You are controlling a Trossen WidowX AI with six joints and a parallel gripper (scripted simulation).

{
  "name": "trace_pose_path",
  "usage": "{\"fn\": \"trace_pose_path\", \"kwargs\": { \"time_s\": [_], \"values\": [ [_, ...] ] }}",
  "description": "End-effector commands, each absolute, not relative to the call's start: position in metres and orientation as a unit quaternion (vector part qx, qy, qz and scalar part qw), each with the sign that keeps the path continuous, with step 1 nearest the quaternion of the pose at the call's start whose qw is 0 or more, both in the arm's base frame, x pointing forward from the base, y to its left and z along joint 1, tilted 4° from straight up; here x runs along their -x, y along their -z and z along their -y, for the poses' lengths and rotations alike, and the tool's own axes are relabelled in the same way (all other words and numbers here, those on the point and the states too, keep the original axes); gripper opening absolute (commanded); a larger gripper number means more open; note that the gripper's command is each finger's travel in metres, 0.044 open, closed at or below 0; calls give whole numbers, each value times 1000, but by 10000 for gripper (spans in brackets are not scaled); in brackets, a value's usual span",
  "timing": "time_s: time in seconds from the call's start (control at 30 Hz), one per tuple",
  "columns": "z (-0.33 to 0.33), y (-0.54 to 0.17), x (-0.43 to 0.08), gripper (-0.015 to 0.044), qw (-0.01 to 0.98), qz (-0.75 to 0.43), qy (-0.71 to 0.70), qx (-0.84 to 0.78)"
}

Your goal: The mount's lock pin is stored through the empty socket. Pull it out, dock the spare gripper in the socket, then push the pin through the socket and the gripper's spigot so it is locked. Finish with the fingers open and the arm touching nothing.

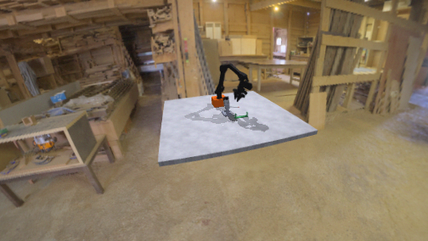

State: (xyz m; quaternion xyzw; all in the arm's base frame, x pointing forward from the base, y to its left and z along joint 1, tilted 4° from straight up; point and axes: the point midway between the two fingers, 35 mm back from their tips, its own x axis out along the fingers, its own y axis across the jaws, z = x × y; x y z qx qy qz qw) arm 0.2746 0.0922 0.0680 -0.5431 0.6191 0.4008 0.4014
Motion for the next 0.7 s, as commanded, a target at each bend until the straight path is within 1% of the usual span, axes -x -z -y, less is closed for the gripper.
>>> {"fn": "trace_pose_path", "kwargs": {
  "time_s": [0.0, 0.07, 0.1, 0.67],
  "values": [
    [-92, -67, -274, 384, 400, -619, -402, 543],
    [-92, -67, -274, 436, 400, -619, -402, 543],
    [-92, -67, -274, 440, 400, -619, -402, 543],
    [-92, -67, -274, 440, 400, -619, -402, 543]
  ]
}}
